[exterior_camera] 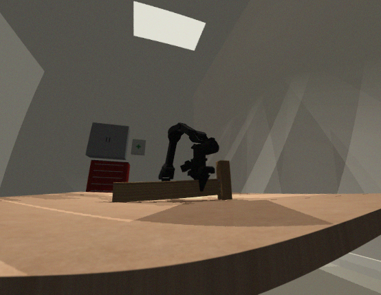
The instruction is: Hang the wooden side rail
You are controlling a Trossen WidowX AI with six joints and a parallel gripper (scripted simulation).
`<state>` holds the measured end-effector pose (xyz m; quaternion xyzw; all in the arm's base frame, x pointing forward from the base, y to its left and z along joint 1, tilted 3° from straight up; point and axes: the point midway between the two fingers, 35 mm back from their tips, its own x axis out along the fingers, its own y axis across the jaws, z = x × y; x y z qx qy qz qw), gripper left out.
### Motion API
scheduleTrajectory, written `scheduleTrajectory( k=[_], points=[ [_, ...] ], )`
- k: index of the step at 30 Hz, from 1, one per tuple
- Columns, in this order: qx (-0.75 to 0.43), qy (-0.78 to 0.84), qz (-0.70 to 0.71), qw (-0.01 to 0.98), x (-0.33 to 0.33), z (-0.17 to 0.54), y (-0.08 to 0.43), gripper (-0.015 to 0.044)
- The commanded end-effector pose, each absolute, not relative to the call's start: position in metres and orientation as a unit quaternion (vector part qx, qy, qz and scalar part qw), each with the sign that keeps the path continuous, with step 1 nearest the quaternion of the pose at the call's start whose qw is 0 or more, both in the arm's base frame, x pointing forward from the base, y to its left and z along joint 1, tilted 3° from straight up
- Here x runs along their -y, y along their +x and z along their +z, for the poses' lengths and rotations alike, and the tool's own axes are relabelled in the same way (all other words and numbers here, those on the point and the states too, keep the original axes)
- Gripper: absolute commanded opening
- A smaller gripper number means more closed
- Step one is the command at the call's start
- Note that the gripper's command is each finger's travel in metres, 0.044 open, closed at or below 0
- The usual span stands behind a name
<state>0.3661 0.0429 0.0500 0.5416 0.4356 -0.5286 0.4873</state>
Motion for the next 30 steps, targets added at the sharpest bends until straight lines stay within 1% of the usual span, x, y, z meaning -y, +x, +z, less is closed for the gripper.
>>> scheduleTrajectory(
  k=[1, 30],
  points=[
    [-0.435, 0.544, -0.527, 0.487, -0.0448, 0.0522, 0.3677, 0.0000],
    [-0.435, 0.544, -0.527, 0.487, -0.0472, 0.0536, 0.3699, 0.0000]
  ],
)
